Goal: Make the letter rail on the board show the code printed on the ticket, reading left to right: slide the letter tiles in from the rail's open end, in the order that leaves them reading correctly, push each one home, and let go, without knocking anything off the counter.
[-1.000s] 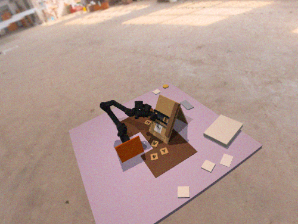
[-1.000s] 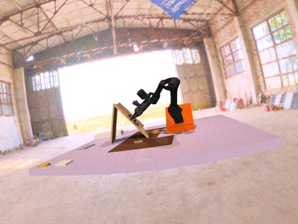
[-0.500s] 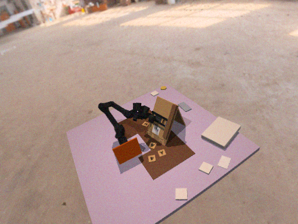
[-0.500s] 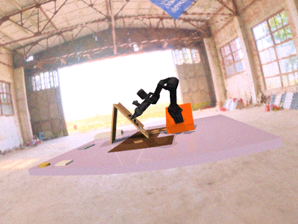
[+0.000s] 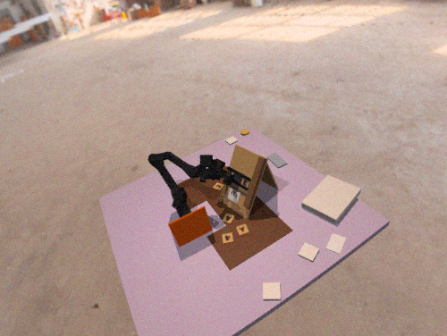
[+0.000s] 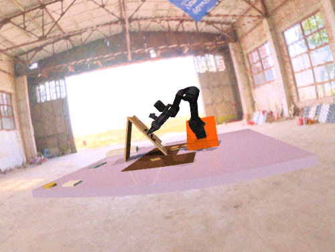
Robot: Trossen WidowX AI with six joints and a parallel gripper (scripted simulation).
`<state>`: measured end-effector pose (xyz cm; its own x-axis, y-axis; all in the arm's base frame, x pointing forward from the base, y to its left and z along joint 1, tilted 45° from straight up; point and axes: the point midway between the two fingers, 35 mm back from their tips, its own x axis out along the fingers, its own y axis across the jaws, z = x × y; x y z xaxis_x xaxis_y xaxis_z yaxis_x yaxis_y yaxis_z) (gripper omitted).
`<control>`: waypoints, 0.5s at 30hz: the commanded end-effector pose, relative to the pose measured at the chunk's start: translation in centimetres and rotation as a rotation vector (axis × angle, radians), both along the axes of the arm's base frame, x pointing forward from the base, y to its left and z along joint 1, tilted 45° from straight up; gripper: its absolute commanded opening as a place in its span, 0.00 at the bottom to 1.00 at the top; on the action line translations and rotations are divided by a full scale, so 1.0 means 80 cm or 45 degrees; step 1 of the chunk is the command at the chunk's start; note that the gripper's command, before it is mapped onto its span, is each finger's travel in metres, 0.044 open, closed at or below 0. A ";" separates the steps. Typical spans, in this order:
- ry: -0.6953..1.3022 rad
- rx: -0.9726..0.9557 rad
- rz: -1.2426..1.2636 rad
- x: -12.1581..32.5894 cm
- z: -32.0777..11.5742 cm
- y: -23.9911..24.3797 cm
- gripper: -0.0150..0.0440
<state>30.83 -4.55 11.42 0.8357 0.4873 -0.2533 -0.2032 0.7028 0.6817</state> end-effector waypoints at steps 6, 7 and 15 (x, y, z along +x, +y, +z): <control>-0.003 -0.002 0.005 0.001 -0.004 -0.003 0.25; -0.003 -0.002 0.005 0.001 -0.004 -0.003 0.25; -0.003 -0.002 0.005 0.002 -0.007 -0.006 0.25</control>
<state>30.96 -5.00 10.95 0.8357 0.4872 -0.2534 -0.2032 0.7030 0.6815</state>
